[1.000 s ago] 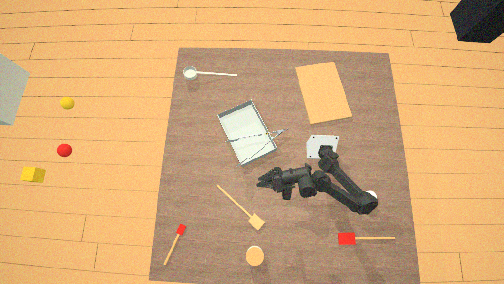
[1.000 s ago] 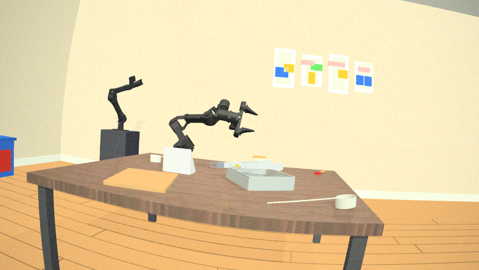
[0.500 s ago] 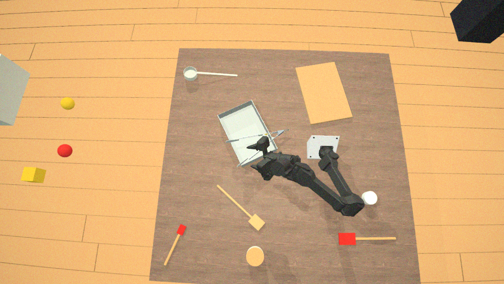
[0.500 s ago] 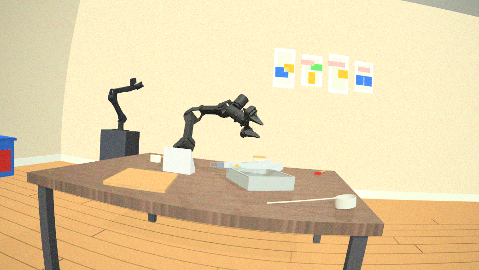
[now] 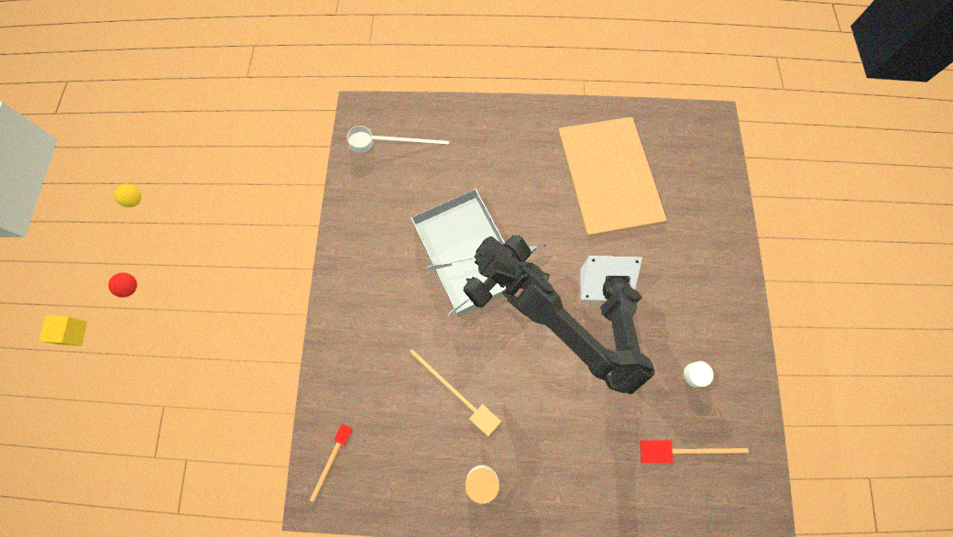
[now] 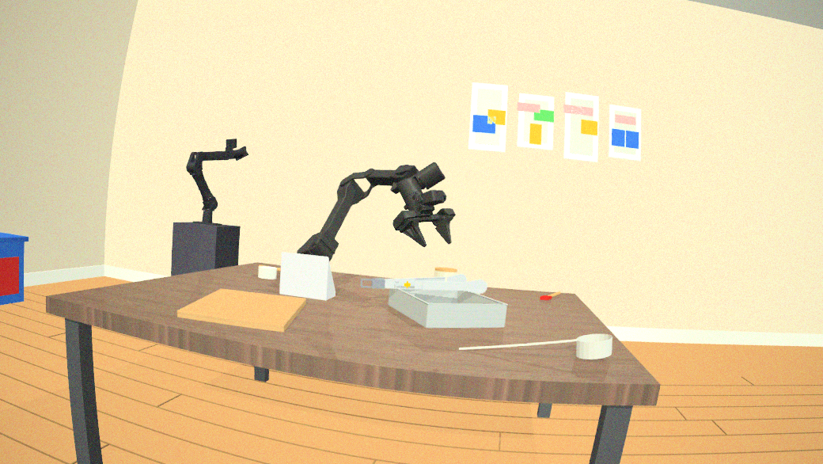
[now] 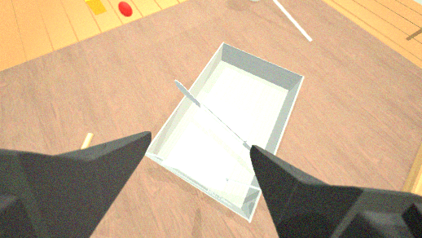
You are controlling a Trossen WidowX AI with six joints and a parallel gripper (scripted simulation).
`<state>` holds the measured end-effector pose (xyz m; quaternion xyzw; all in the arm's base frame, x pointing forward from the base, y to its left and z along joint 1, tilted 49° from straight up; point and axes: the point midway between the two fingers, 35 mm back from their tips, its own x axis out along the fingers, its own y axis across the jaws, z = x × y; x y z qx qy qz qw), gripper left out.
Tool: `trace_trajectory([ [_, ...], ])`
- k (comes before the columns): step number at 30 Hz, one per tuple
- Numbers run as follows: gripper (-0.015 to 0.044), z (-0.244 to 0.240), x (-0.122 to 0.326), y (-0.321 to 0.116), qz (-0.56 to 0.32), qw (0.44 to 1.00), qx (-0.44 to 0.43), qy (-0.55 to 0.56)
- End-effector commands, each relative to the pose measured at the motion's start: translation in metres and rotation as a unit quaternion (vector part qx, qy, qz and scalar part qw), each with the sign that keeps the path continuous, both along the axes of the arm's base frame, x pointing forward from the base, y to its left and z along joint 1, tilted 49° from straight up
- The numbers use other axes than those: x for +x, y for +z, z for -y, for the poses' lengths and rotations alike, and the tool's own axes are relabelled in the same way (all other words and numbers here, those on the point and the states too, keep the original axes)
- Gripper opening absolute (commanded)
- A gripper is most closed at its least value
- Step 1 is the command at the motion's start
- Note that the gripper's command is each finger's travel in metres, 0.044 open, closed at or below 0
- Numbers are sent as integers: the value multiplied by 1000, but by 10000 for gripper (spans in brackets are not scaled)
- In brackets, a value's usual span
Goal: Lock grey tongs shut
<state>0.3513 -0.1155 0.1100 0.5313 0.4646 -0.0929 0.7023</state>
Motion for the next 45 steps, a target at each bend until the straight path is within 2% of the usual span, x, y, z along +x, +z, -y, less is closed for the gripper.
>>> trace_trajectory([
  [1, 440, 8, -33, -61, -459, 753, 311, -355],
  [7, 440, 7, -43, -69, -572, 582, 345, -464],
  [10, 440, 7, -44, -69, -590, 533, 348, -497],
  [45, 440, 1, -32, -73, -589, 533, 347, -498],
])
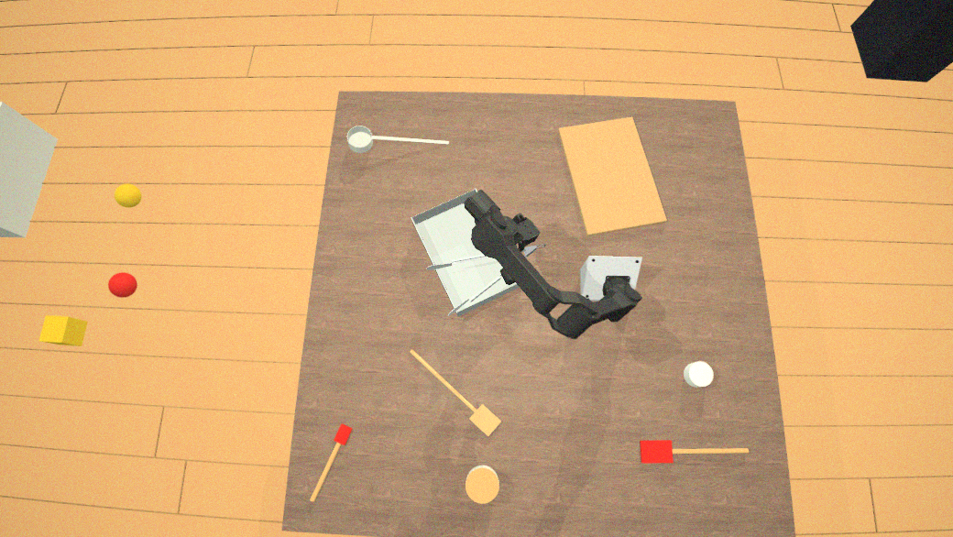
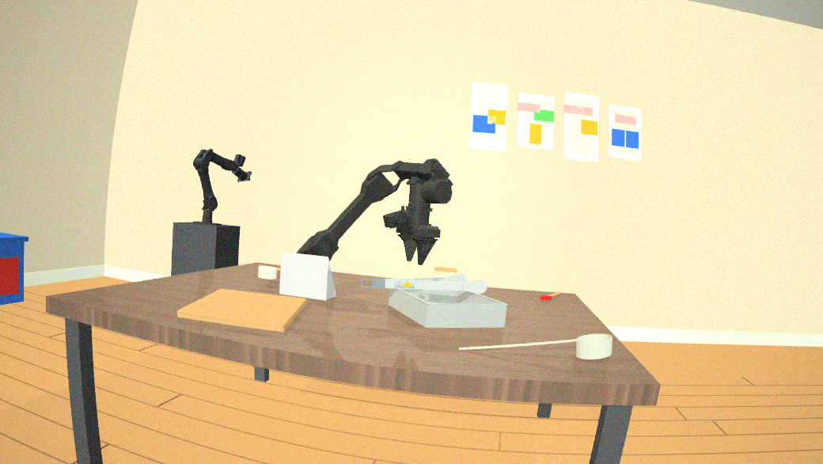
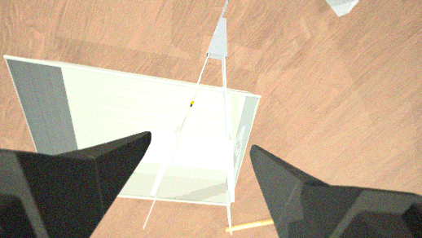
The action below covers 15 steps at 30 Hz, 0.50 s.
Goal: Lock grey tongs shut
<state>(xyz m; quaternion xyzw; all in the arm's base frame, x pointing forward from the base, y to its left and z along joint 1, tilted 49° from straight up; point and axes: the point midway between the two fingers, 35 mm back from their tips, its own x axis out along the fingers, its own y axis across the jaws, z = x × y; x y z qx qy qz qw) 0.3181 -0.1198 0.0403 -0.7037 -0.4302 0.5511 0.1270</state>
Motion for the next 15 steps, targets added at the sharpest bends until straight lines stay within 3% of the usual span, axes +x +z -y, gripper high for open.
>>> trace_trajectory([
  [1, 440, -5, 1, -4, -1, 1000, 2, -2],
  [15, 440, -21, 4, -20, -1, 1000, 1, -2],
])
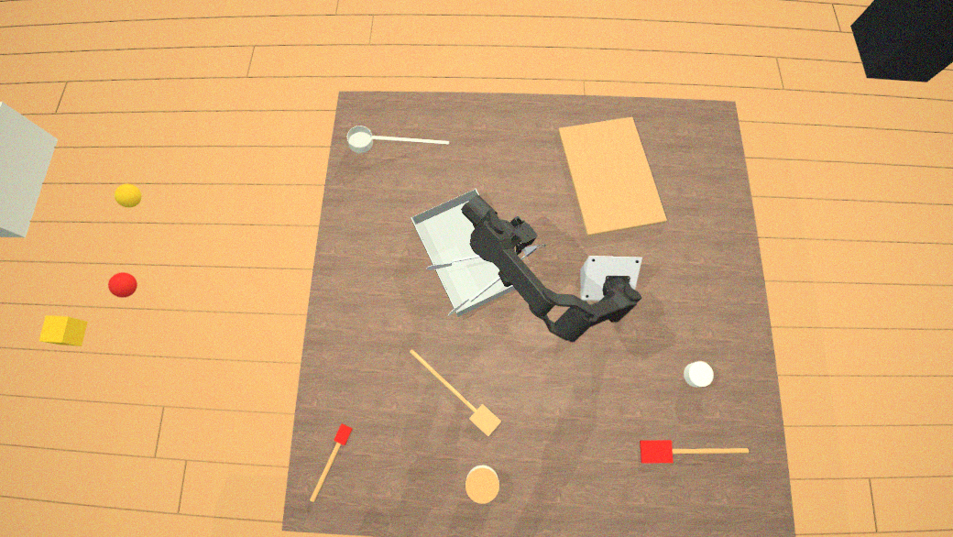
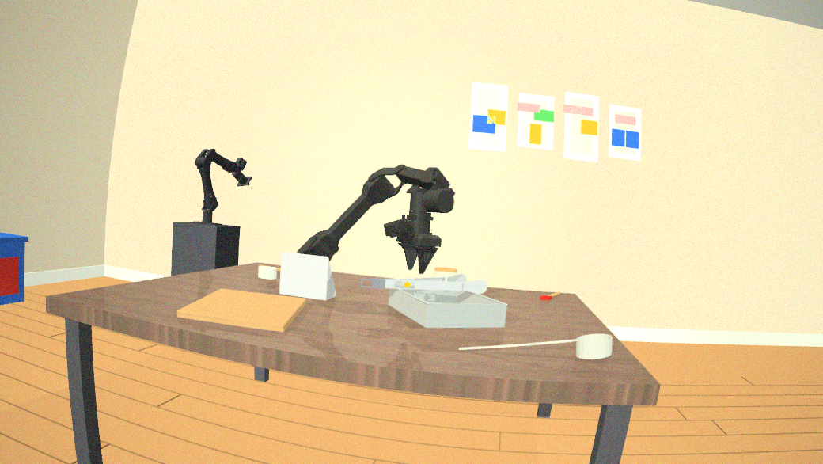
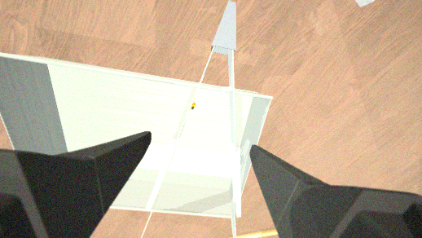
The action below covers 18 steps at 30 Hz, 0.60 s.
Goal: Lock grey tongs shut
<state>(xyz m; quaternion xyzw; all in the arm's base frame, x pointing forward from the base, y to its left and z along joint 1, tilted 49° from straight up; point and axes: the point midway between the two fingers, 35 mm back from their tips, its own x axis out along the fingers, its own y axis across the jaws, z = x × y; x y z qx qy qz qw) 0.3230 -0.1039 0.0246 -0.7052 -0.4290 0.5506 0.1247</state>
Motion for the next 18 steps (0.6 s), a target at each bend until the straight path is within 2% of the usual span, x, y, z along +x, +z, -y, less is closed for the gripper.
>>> trace_trajectory([
  [1, 440, -7, -1, -5, -3, 1000, 3, -2],
  [18, 440, -28, 1, -23, -3, 1000, 4, -2],
])
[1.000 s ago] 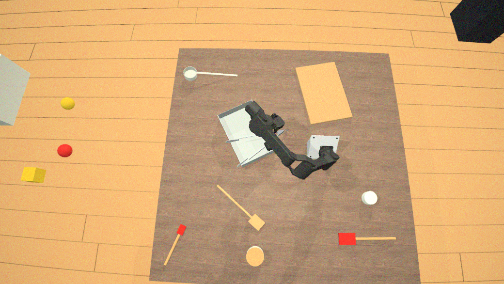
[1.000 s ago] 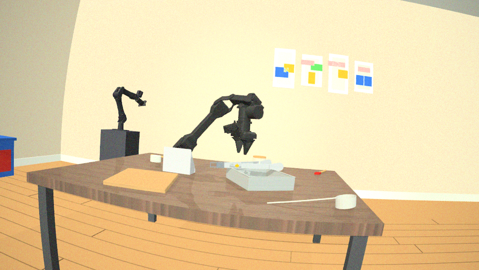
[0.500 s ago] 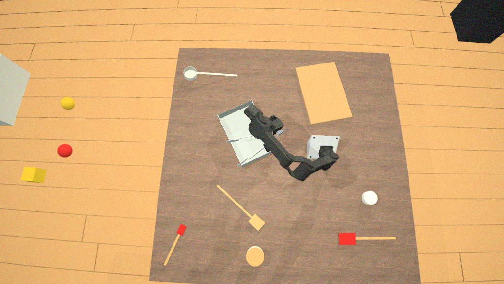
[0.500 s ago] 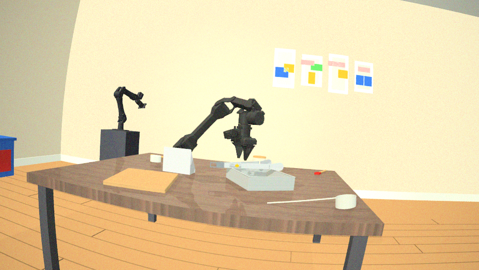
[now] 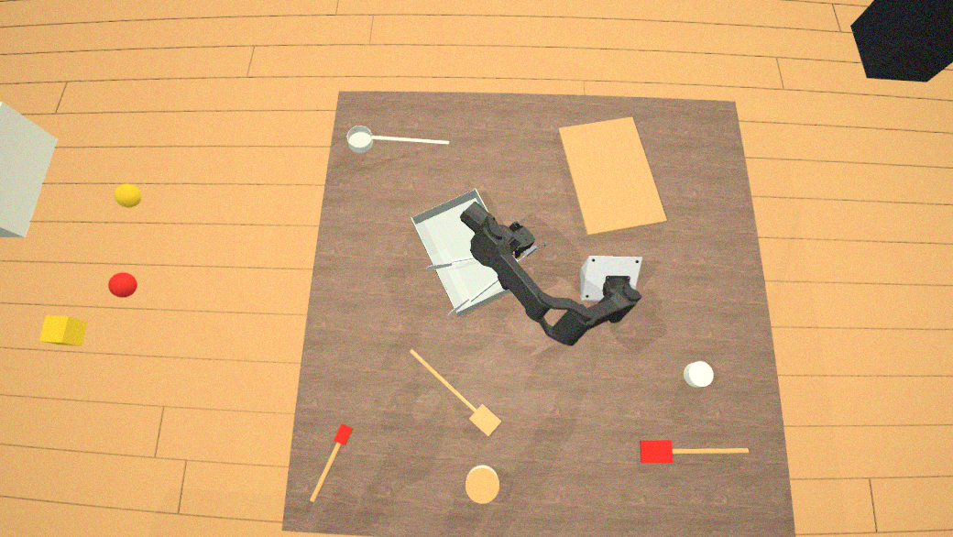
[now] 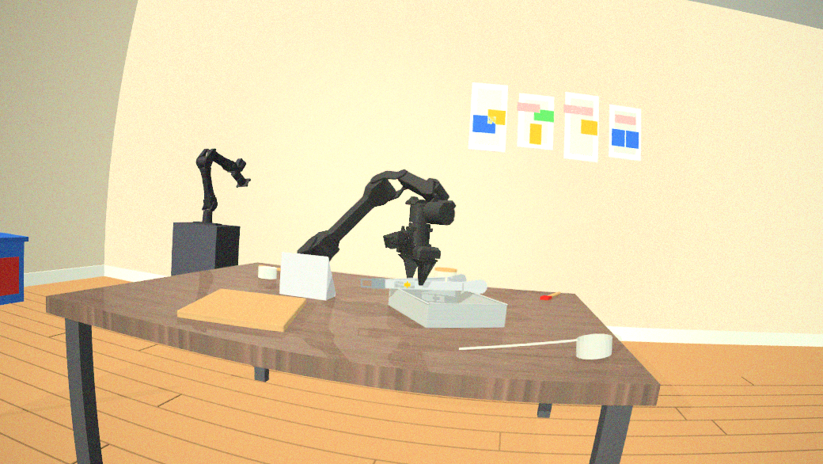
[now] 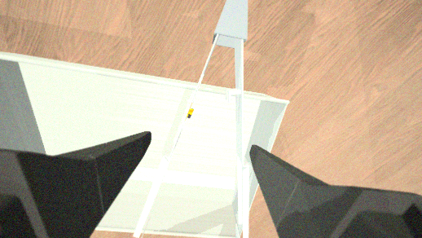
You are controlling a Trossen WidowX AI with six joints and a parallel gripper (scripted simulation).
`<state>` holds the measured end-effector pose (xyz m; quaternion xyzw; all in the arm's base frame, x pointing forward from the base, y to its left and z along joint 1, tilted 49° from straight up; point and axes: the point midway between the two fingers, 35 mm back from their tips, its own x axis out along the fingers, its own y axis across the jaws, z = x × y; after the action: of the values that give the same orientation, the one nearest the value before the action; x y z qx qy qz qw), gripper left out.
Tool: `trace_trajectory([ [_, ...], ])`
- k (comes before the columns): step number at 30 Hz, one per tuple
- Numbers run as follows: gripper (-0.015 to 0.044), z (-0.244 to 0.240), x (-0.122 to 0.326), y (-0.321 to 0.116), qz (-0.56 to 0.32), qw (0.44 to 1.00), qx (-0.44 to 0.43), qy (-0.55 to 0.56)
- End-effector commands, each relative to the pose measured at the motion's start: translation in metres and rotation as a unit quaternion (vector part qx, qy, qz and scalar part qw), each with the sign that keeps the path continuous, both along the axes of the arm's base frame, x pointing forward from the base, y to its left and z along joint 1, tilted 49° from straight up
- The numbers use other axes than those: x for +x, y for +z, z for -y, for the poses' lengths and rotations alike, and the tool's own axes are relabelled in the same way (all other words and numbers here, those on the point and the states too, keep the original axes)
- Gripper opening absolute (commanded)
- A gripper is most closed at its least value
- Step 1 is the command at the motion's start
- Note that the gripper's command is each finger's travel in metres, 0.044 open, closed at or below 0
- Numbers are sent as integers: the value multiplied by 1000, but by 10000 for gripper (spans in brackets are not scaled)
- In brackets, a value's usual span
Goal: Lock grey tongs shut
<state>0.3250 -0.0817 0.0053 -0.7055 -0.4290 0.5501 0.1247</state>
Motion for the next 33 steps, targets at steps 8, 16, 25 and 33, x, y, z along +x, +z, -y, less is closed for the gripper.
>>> trace_trajectory([
  [8, 440, -16, -2, -12, -3, 1000, 4, -2],
  [16, 440, -26, -3, -20, -3, 1000, 5, -2],
  [25, 440, -37, -5, -27, -3, 1000, 6, -1],
  [33, 341, -34, -3, -26, 0, 1000, 3, 1],
])
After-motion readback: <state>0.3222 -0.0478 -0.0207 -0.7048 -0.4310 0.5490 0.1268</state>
